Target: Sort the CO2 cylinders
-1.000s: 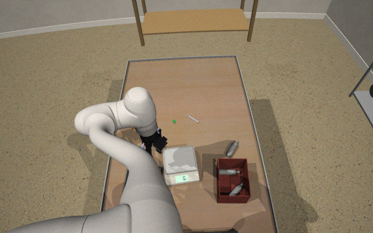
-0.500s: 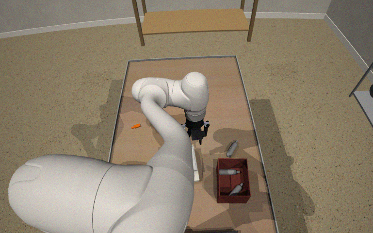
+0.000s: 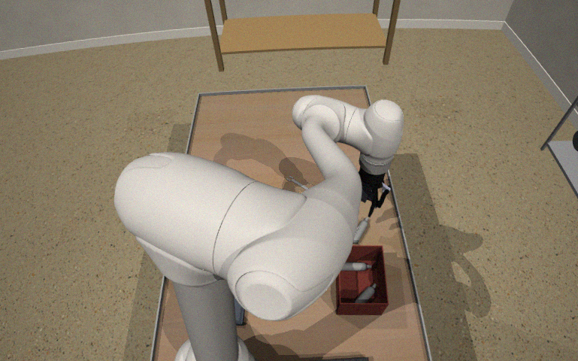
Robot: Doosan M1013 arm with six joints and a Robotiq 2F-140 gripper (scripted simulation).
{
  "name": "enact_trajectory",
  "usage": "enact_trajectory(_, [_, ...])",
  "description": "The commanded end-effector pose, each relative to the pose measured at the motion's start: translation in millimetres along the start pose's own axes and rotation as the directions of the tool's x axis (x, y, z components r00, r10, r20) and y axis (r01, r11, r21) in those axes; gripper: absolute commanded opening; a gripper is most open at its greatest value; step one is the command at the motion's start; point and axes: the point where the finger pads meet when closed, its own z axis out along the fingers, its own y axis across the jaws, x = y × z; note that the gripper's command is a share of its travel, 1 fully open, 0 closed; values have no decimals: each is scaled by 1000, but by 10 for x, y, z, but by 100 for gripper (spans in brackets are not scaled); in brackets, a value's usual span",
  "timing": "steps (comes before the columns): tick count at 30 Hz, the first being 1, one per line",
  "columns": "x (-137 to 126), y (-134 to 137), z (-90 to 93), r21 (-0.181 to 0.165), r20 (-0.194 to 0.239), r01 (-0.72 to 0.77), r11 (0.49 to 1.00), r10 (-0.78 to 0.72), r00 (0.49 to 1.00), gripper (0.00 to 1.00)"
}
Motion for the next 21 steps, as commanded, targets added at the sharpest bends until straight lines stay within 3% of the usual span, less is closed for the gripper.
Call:
enact_trajectory(1, [-136,-73,115,1,-1,0,1000,0,1000,40])
enact_trajectory(12, [-137,-71,807,1,-1,0,1000,0,1000,40])
enact_trajectory(14, [-137,-71,807,1,-1,0,1000,0,1000,40])
enact_trajectory(21, [-137,-70,1265,1,-1,0,1000,0,1000,40])
